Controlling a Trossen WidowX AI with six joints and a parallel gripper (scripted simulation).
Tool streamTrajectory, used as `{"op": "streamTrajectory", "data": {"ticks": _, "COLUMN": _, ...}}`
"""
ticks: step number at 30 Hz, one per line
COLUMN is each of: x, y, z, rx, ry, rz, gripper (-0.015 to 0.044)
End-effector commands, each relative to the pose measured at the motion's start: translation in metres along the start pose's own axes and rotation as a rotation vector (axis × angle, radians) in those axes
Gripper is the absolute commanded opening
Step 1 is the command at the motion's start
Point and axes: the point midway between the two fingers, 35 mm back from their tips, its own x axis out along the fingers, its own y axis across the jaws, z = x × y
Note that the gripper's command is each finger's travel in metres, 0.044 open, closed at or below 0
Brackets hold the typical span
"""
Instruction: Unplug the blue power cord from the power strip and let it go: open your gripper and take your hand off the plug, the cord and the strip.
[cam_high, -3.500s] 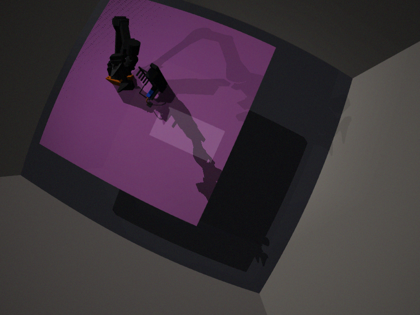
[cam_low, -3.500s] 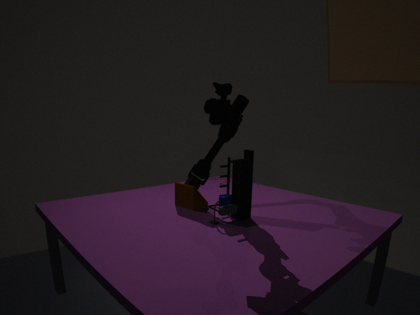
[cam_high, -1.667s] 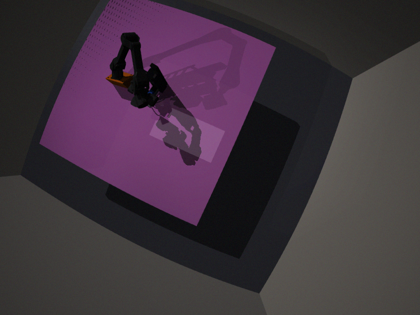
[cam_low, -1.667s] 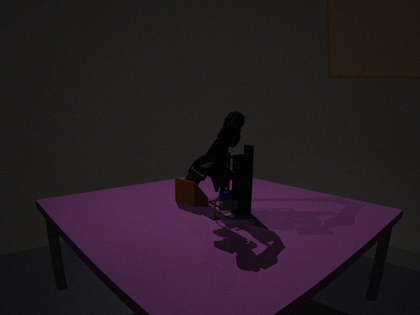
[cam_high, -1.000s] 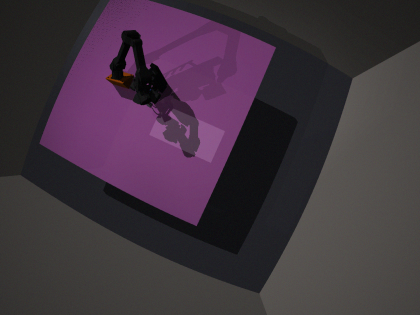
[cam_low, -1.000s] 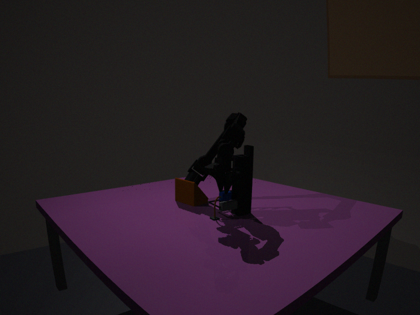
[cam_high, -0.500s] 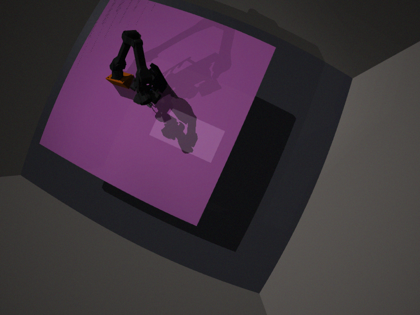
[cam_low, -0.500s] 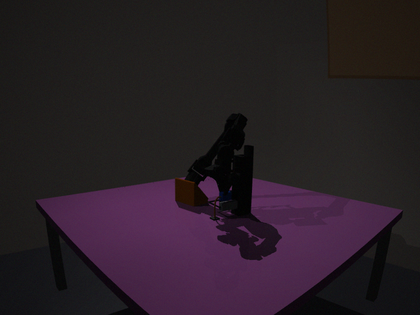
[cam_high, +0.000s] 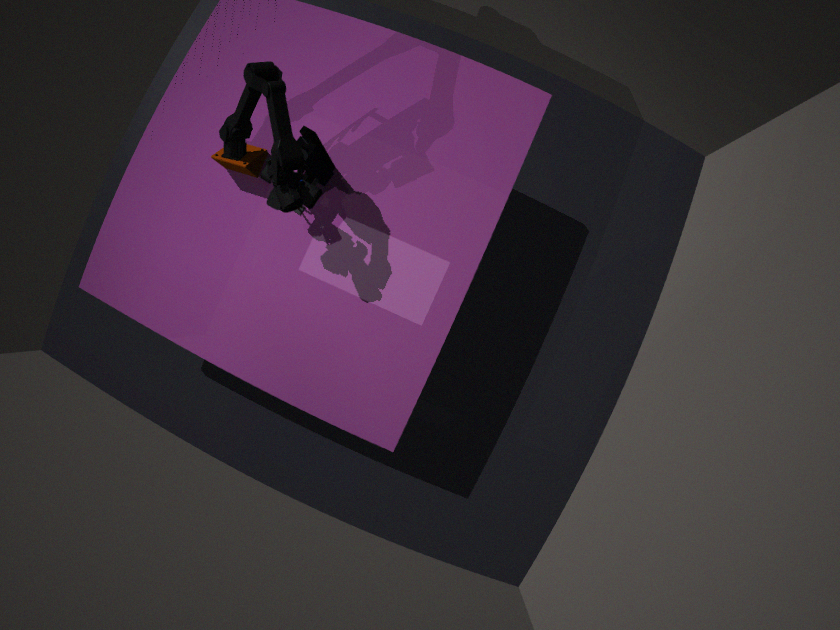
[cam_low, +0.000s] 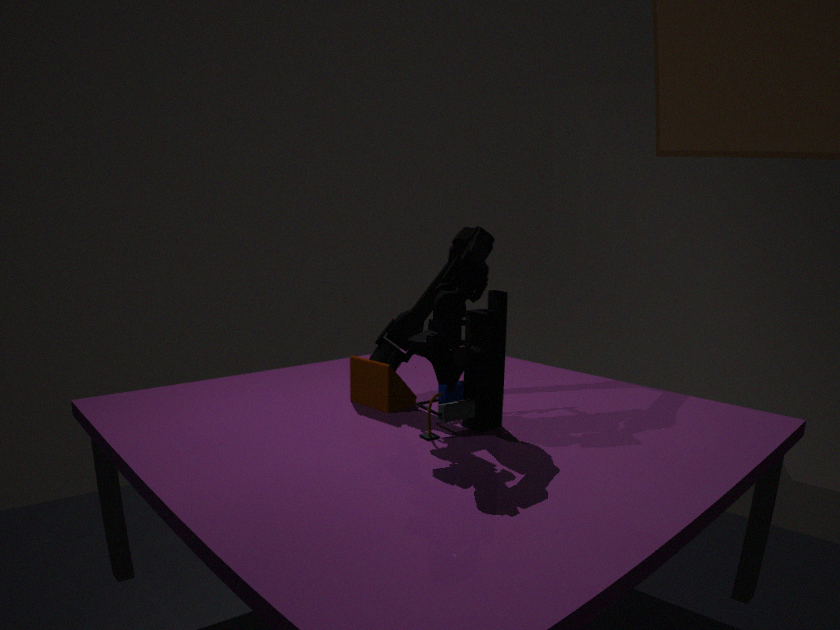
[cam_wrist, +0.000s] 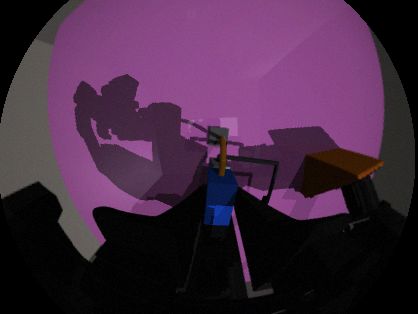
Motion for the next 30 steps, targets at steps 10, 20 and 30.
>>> {"op": "streamTrajectory", "data": {"ticks": 10, "x": -0.005, "y": 0.001, "z": 0.032, "rx": 0.006, "ry": -0.027, "rz": 0.006, "gripper": 0.0}}
{"op": "streamTrajectory", "data": {"ticks": 20, "x": -0.008, "y": 0.0, "z": 0.048, "rx": 0.007, "ry": -0.028, "rz": 0.007, "gripper": 0.0}}
{"op": "streamTrajectory", "data": {"ticks": 30, "x": -0.006, "y": -0.002, "z": 0.05, "rx": 0.008, "ry": -0.023, "rz": 0.006, "gripper": 0.0079}}
